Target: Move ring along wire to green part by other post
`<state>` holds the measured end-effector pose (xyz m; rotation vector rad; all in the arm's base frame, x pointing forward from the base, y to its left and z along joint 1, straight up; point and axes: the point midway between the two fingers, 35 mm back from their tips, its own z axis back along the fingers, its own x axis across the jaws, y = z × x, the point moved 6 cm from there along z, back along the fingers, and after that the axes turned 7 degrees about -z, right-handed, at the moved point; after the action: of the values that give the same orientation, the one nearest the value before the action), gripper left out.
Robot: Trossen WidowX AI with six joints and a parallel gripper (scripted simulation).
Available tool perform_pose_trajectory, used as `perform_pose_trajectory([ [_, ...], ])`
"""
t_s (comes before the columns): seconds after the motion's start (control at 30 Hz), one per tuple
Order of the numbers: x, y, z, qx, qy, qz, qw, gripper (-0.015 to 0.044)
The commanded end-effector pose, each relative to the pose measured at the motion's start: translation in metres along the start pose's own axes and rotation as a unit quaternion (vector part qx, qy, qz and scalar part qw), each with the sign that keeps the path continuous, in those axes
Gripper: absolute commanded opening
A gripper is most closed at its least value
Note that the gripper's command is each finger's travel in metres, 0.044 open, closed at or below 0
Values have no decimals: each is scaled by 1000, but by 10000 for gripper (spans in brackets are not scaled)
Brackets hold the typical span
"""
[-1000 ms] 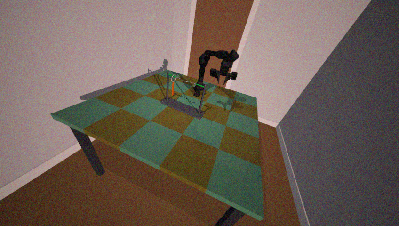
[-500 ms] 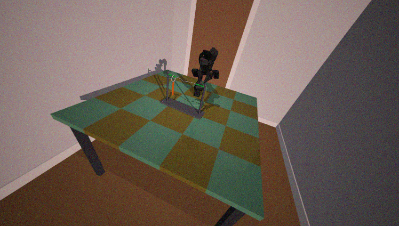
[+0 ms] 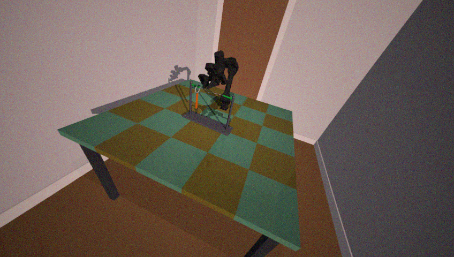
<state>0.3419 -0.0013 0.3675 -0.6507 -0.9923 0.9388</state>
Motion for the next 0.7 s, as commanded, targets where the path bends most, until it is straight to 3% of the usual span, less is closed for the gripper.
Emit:
perform_pose_trajectory([
  [0.0,-26,-11,3,-20,6,-6,1000,160],
  [0.67,-188,-31,40,-128,84,-45,987,160],
])
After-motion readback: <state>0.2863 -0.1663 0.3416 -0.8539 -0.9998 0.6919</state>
